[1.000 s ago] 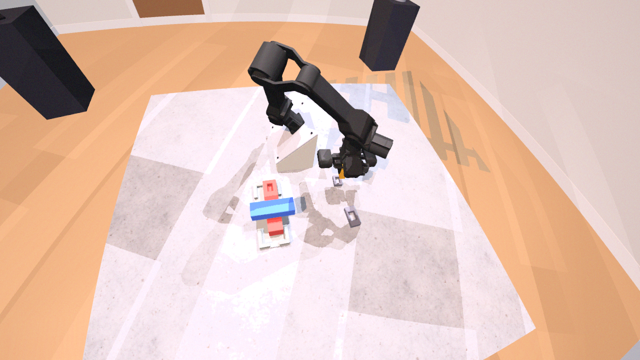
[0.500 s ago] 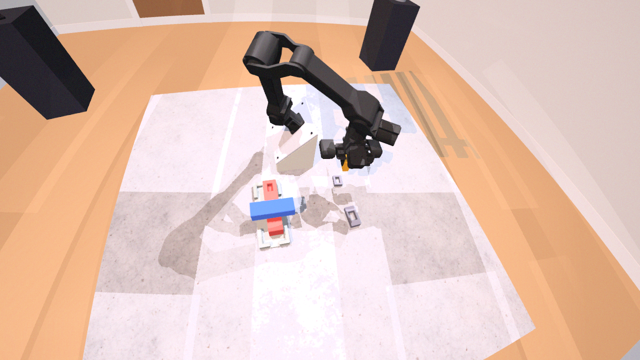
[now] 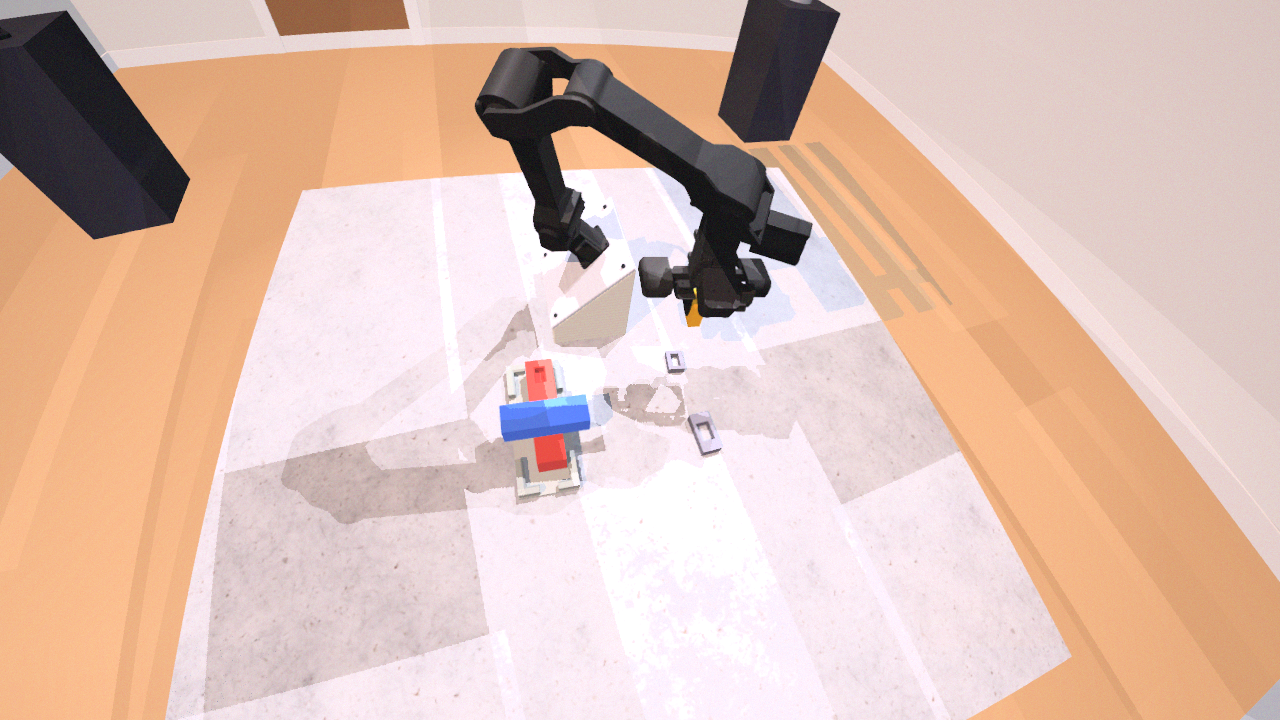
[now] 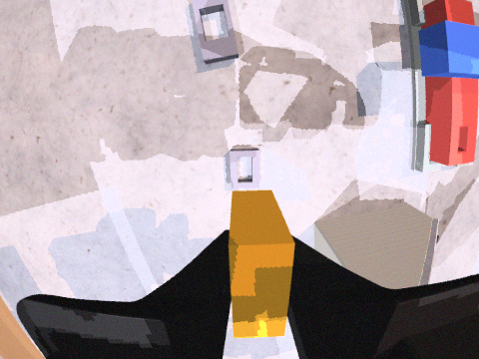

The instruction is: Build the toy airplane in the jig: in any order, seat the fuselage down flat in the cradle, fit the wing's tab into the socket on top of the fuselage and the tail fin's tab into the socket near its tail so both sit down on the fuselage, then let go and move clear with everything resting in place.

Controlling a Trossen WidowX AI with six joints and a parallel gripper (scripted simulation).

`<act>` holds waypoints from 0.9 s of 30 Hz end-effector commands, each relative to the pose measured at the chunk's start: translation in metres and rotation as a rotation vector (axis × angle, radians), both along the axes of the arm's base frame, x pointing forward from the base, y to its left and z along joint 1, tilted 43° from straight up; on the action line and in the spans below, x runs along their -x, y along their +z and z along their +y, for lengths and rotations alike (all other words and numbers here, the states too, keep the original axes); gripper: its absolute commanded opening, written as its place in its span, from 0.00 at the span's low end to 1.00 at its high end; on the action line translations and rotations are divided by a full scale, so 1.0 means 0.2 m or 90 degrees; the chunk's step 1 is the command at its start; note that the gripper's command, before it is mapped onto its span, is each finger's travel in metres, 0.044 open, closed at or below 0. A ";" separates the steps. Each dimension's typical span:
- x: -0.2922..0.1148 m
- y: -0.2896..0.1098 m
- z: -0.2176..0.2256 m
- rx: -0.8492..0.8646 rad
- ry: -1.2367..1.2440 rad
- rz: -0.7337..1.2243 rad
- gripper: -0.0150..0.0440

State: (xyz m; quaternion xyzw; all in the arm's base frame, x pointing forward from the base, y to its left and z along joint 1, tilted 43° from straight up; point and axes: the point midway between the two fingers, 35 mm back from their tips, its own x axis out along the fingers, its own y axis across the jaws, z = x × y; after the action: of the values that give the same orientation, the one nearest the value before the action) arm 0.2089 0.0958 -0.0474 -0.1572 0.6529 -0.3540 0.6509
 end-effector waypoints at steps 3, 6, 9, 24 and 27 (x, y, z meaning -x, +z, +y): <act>-0.02 0.05 -0.04 -0.010 -0.002 0.003 0.25; -0.04 0.08 -0.07 -0.016 0.000 0.005 0.25; -0.06 0.10 -0.11 -0.022 0.003 0.006 0.25; -0.11 0.24 -0.32 -0.039 0.019 0.013 0.25; -0.11 0.27 -0.36 -0.041 0.022 0.014 0.25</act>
State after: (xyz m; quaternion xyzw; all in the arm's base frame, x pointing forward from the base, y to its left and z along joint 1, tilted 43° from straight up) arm 0.2314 0.0356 -0.0001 -0.1466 0.6678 -0.3228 0.6545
